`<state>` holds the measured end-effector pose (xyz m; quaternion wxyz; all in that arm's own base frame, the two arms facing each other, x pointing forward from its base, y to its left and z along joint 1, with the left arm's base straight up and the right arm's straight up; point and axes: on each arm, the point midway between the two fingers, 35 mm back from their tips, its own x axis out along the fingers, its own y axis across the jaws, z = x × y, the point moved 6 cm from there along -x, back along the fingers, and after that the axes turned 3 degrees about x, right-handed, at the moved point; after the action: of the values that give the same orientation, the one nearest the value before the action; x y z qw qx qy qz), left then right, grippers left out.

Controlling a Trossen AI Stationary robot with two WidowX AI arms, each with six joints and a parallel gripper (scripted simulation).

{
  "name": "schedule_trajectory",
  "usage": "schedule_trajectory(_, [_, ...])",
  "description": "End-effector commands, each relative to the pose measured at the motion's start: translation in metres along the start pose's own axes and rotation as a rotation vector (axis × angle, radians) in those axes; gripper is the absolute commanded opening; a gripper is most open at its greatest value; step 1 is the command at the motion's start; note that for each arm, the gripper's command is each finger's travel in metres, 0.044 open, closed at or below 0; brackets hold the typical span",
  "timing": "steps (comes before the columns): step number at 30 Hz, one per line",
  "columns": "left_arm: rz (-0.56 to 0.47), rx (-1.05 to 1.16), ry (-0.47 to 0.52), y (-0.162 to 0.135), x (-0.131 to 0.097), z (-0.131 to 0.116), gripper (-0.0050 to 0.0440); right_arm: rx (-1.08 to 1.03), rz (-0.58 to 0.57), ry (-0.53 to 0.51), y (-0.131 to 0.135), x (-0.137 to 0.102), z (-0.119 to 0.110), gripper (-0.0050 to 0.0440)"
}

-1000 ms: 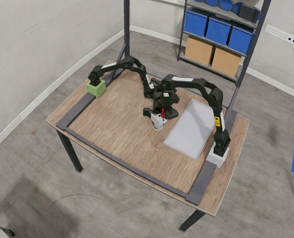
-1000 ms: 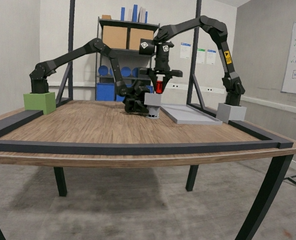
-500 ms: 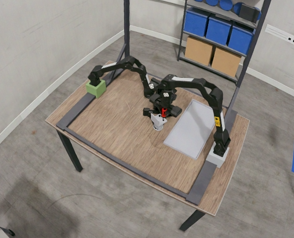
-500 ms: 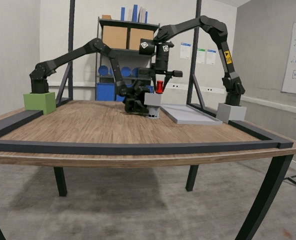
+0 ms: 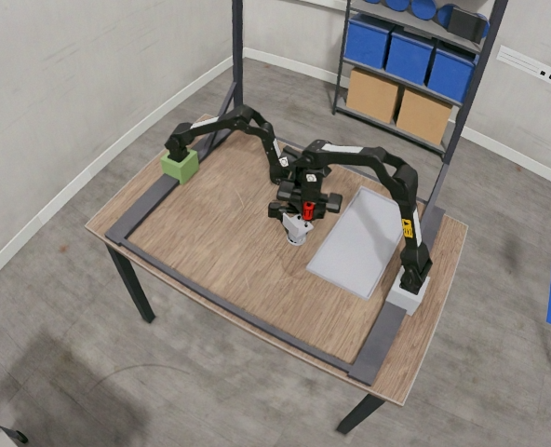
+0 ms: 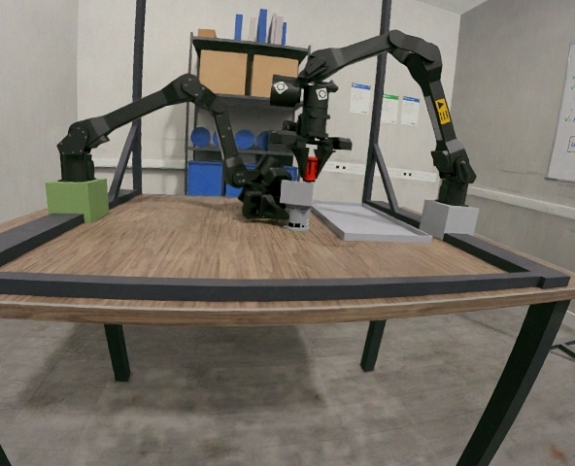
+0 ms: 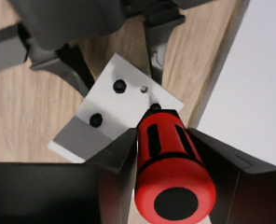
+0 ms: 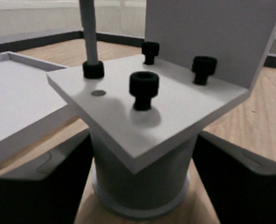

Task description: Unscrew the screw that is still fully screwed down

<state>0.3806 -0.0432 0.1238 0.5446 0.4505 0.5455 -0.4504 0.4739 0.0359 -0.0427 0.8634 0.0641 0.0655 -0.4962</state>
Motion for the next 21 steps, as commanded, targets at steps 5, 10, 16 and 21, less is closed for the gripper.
schedule_trajectory(5, [0.015, -0.331, -0.008, 0.002, -0.0036, -0.0008, 0.013, 0.035, 0.001, -0.012, 0.0058, 0.0016, 0.0136, 0.0245])
schedule_trajectory(10, [0.015, -0.331, -0.008, 0.002, -0.0037, -0.0008, 0.013, 0.035, 0.001, -0.012, 0.0058, 0.0016, 0.0136, 0.0245])
schedule_trajectory(16, [0.015, -0.579, -0.011, 0.0021, -0.0041, -0.0008, 0.013, 0.035, 0.001, -0.012, 0.0058, 0.0016, 0.0136, 0.0245])
schedule_trajectory(21, [0.014, -0.786, -0.013, 0.0021, -0.0042, -0.0008, 0.013, 0.035, 0.001, -0.012, 0.0058, 0.0016, 0.0136, 0.0245])
